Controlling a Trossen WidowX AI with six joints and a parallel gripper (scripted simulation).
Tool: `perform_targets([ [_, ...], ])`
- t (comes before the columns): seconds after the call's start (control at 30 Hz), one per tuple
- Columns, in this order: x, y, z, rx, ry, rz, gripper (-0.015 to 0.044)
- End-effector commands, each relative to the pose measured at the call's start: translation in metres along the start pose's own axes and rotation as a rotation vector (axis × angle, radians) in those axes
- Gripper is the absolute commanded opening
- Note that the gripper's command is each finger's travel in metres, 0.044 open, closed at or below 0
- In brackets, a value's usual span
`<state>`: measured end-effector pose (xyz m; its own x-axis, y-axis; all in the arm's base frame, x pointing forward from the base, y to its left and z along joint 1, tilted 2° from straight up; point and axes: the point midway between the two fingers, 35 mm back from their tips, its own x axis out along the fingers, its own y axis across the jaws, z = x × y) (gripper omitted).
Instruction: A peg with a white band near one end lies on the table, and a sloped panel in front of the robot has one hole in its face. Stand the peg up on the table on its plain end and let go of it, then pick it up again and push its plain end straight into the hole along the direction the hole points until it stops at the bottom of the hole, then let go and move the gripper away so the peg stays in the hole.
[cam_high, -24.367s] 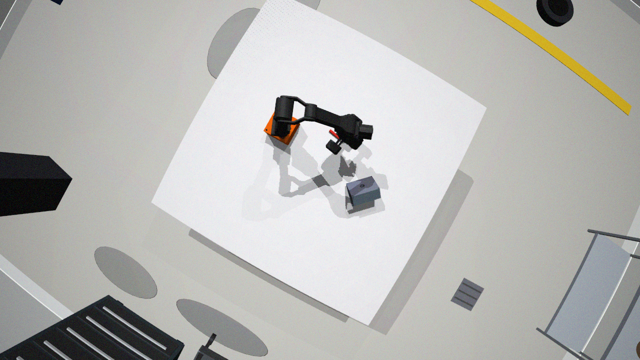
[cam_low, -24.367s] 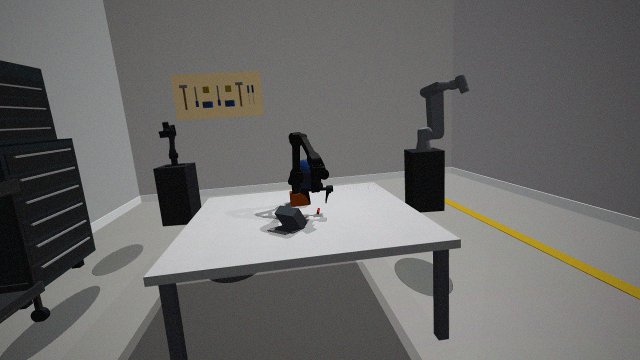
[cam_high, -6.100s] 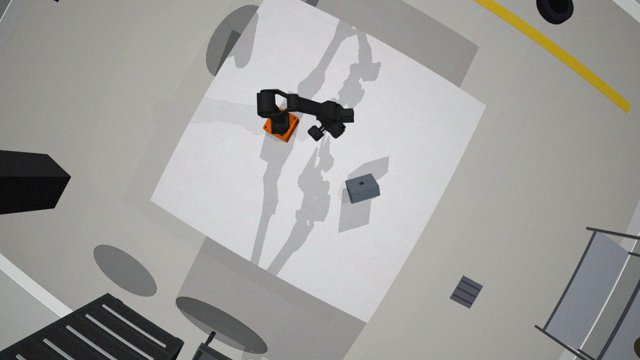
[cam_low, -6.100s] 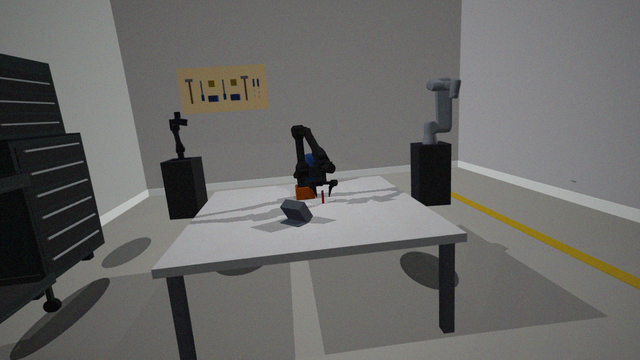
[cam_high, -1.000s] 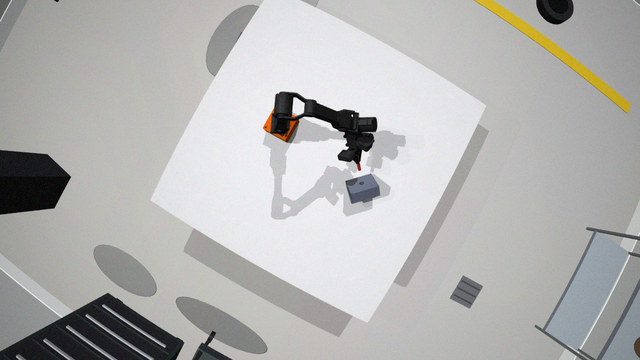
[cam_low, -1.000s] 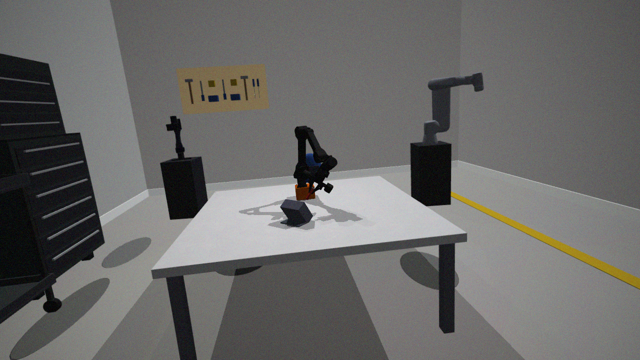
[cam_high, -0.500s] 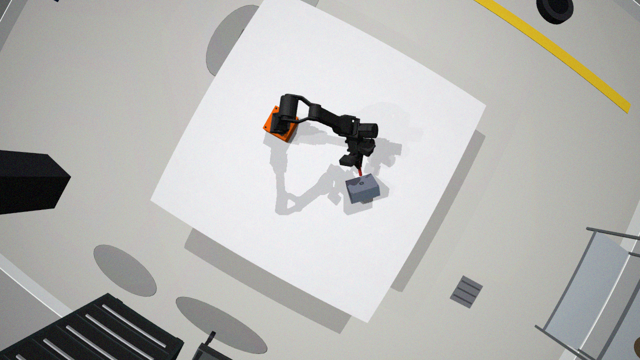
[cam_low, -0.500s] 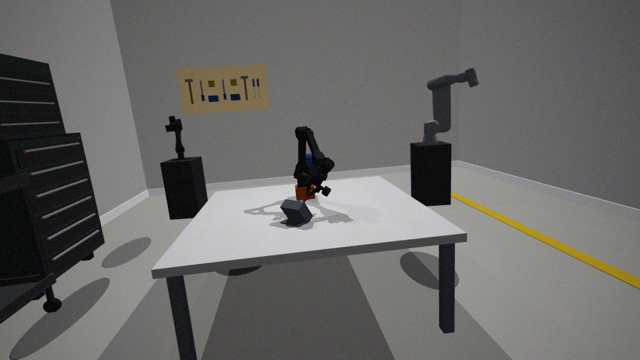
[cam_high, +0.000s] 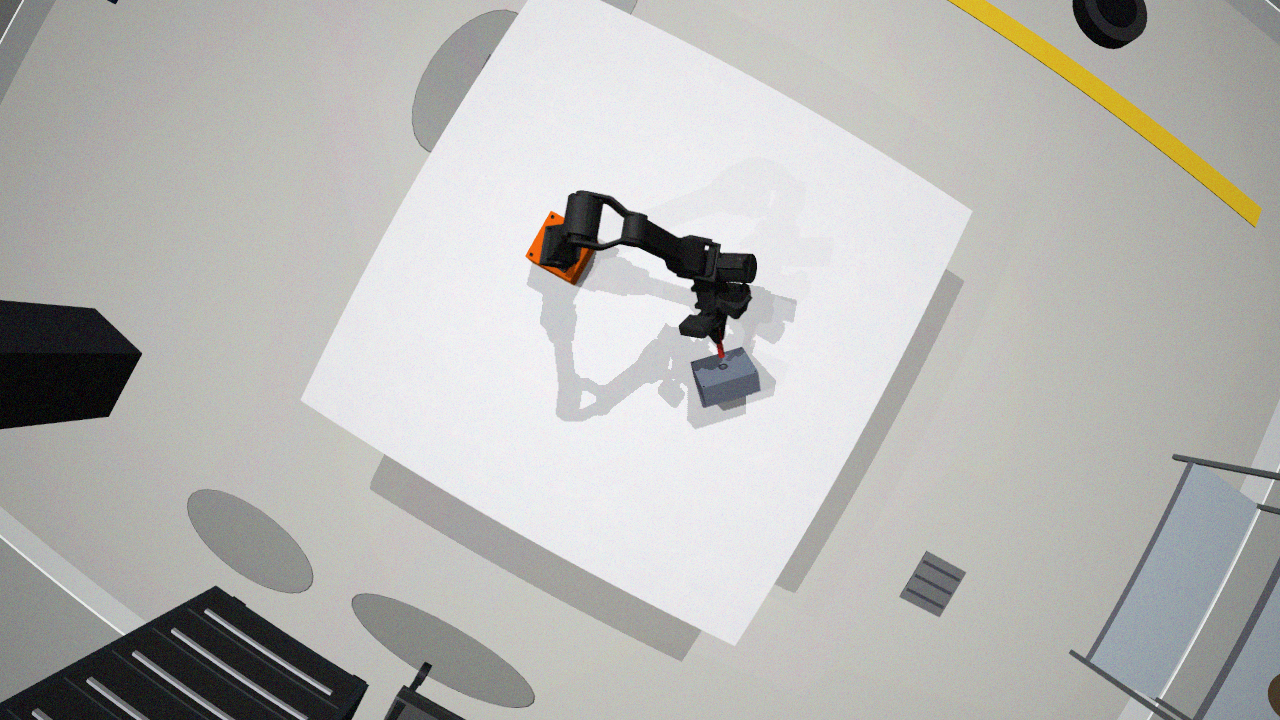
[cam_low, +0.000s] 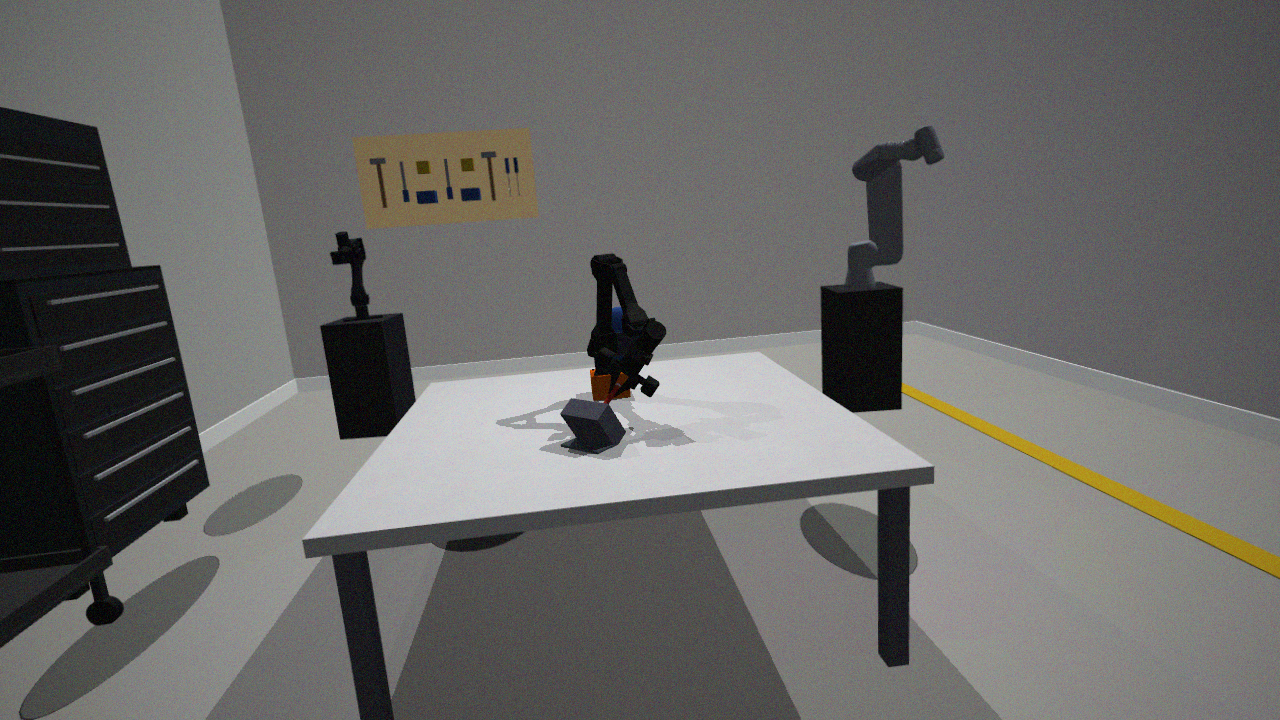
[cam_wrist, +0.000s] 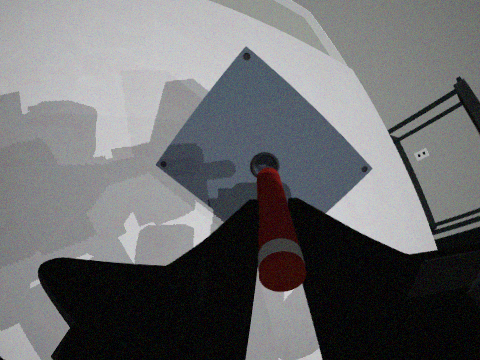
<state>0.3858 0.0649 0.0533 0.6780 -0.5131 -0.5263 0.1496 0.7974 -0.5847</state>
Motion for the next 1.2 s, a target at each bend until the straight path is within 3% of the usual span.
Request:
perform_targets([
  [0.0, 0.005, 0.001, -0.001, -0.005, 0.003, -0.004, 0.0],
  [1.17, 0.022, 0.0, -0.001, 0.002, 0.001, -0.007, 0.0],
])
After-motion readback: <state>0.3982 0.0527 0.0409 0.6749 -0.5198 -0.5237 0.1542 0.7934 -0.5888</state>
